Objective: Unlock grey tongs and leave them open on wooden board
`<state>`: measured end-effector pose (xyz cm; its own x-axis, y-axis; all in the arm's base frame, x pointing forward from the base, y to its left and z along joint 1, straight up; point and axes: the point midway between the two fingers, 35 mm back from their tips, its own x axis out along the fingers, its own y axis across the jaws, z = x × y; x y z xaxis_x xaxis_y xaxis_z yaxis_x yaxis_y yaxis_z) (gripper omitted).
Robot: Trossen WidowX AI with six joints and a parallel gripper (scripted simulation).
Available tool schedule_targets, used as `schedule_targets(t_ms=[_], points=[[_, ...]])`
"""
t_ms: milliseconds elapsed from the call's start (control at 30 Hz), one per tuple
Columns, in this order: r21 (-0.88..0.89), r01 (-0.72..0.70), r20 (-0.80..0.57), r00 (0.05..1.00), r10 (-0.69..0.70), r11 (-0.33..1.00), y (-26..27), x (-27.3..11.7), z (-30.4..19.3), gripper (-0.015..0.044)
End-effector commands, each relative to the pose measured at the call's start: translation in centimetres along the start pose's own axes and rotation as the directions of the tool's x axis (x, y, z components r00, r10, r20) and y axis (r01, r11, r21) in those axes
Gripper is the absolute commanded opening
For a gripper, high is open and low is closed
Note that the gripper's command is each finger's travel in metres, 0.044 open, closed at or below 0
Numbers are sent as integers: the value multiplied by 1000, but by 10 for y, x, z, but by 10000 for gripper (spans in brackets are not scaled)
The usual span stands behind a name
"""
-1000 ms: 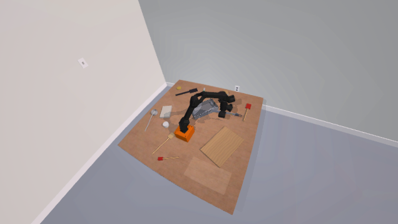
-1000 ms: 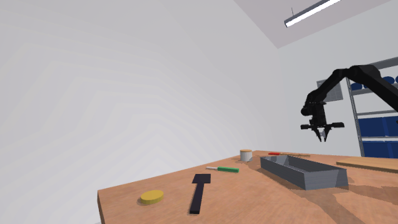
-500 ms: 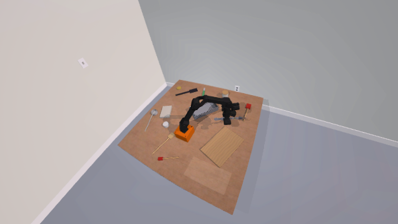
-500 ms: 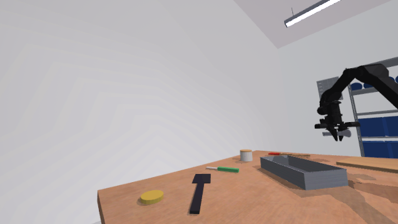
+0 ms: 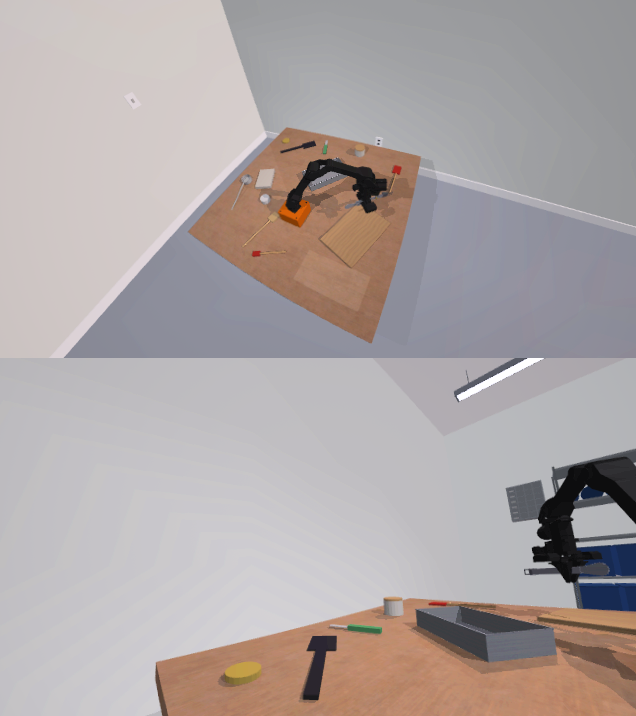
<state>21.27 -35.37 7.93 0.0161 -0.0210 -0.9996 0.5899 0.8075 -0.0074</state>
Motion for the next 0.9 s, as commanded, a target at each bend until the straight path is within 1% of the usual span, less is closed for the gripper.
schedule_targets(t_ms=[0,300,600,867], points=[[-83,6,4,1000,-6,997,-22,-2,-8,-150],[-263,9,1,1000,-9,965,-66,-2,-32,-150],[-432,10,-3,1000,-12,902,-106,-3,-60,-150],[-444,10,-3,1000,-12,896,-109,-3,-63,-150]])
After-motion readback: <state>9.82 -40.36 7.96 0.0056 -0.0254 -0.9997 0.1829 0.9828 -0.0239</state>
